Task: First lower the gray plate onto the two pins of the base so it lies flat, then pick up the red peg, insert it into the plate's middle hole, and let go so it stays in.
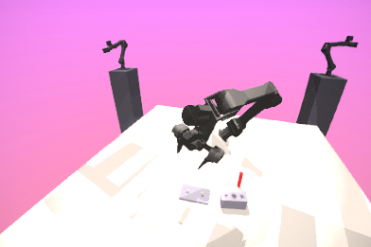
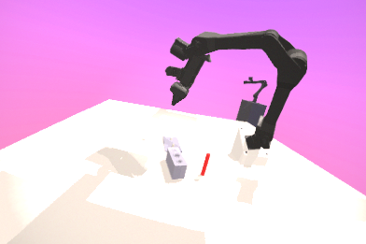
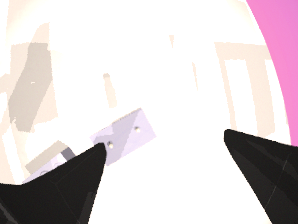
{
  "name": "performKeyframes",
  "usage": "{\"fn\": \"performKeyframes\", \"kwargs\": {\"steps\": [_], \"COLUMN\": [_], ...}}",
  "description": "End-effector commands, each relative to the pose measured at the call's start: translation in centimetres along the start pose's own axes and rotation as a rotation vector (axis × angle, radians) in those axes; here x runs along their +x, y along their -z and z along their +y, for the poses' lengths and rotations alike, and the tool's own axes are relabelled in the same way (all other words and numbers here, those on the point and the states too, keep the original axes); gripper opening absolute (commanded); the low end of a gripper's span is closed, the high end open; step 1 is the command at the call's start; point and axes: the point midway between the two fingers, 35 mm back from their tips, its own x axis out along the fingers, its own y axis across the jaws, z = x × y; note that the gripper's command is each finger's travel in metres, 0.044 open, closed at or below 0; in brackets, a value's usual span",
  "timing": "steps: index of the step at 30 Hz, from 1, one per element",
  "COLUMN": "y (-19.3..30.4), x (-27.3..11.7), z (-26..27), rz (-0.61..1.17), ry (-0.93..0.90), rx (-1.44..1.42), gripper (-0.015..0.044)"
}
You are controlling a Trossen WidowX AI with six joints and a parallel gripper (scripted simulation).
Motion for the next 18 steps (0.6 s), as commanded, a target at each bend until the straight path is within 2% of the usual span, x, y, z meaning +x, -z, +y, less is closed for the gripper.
{"fn": "performKeyframes", "kwargs": {"steps": [1, 12, 18], "y": [1.6, 5.3, 5.5], "x": [-0.6, -1.5, -1.6], "z": [7.4, 15.9, 16.2], "rz": [0.140, 0.420, 0.432], "ry": [-0.111, -0.096, -0.091], "rx": [0.453, 1.059, 1.084], "gripper": [0.0440, 0.0440, 0.0440]}}
